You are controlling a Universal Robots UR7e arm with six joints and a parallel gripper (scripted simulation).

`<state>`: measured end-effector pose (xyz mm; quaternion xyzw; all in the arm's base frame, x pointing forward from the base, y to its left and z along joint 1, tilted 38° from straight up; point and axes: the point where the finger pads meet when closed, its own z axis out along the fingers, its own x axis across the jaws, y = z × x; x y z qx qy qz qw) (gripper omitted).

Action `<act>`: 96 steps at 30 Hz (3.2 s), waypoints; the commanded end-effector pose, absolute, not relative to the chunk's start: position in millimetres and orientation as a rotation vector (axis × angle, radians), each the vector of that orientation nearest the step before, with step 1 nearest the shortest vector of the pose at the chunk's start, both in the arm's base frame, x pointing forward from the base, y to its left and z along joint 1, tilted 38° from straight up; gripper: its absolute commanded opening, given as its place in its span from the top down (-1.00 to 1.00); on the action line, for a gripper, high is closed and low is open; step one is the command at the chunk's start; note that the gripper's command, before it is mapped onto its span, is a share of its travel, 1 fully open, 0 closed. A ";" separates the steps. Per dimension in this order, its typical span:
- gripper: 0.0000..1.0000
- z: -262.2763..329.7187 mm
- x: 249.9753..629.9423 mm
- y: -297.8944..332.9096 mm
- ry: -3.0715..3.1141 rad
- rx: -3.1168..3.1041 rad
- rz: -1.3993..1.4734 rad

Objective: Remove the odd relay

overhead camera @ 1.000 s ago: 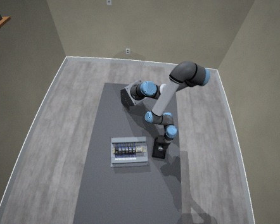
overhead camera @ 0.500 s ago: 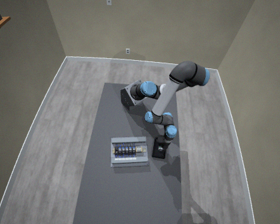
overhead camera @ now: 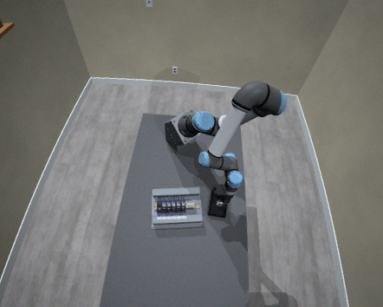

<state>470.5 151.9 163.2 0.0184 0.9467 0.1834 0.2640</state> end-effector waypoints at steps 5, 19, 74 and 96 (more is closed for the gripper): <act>-0.97 183.4 457.9 143.4 2.559 0.049 0.496; -0.97 217.9 435.8 128.7 2.559 0.049 0.496; -0.97 219.3 434.9 128.1 2.559 0.049 0.496; -0.97 219.3 434.9 128.1 2.559 0.049 0.496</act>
